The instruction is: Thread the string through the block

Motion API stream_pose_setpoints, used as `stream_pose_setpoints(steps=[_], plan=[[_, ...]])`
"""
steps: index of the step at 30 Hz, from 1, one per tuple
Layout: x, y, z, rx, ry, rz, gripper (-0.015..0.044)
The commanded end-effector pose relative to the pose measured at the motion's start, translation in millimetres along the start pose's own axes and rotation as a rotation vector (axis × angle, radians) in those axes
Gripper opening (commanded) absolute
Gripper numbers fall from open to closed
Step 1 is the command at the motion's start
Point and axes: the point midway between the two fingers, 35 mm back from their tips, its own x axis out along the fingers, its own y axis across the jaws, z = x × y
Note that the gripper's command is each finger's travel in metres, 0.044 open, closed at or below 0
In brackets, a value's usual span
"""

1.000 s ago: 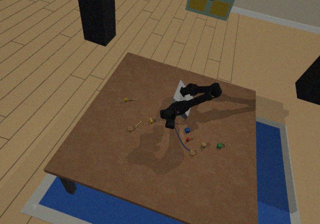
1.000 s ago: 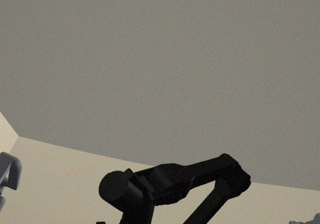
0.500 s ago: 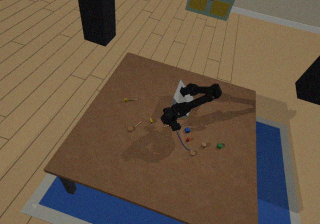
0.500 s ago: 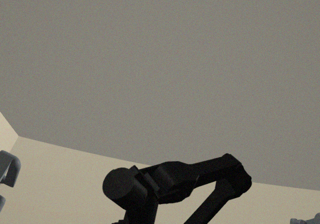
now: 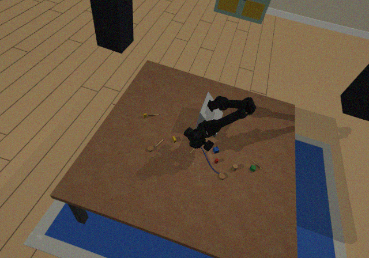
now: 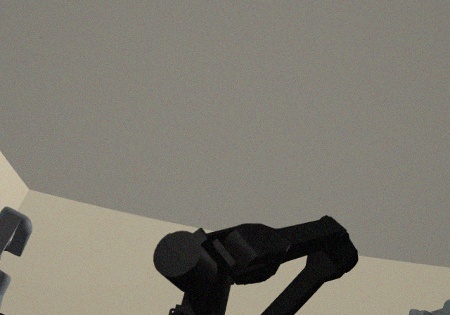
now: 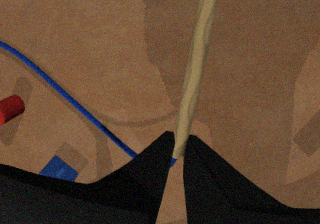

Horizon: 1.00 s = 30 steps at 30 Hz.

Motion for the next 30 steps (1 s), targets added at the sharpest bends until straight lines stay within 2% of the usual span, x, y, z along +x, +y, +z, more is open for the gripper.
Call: stream_pose_setpoints(steps=[1,30], plan=[[1.8,3.5,2.6,-0.129,0.006,0.003,0.0],[2.0,28.9,22.4,-1.212,0.001,0.007,0.0]])
